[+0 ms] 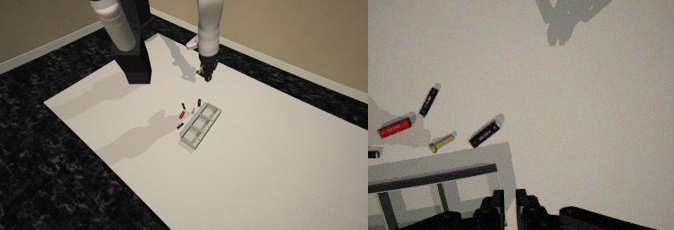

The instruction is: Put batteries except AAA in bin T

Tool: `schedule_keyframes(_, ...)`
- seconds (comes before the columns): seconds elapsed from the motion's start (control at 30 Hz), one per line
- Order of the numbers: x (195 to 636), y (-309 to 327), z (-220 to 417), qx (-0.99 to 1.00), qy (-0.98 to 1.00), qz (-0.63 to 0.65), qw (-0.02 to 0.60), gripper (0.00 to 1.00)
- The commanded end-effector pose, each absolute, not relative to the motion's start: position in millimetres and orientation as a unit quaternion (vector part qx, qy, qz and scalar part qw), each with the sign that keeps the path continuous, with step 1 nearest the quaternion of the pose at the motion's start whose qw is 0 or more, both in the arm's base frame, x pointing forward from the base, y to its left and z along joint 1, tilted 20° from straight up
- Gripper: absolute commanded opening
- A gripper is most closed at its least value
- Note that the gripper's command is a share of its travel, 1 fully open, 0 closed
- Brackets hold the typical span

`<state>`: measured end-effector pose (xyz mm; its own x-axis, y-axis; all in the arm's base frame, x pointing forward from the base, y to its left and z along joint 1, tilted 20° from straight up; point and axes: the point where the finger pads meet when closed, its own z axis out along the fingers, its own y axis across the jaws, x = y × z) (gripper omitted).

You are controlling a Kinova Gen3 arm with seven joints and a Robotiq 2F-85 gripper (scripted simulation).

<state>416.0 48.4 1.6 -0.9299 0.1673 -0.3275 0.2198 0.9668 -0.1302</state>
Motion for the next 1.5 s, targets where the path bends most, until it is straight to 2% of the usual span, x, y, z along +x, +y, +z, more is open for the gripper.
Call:
schedule_keyframes(0.0, 411, 32, 9, 0.112, 0.978, -0.081, 0.159, 0.09)
schedule_keyframes(0.07, 403, 18, 13, 0.088, 0.981, -0.113, 0.132, 0.09)
schedule_keyframes(0.3, 387, -10, 21, 0.088, 0.981, -0.113, 0.132, 0.09)
schedule_keyframes(0.37, 377, -23, 25, 0.064, 0.982, -0.142, 0.103, 0.09)
schedule_keyframes(0.5, 359, -49, 33, 0.064, 0.982, -0.142, 0.103, 0.09)
schedule_keyframes(0.93, 359, -49, 33, 0.064, 0.982, -0.142, 0.103, 0.09)
schedule_keyframes(1.47, 421, -134, -17, 0.397, 0.901, -0.098, 0.146, 0.09)
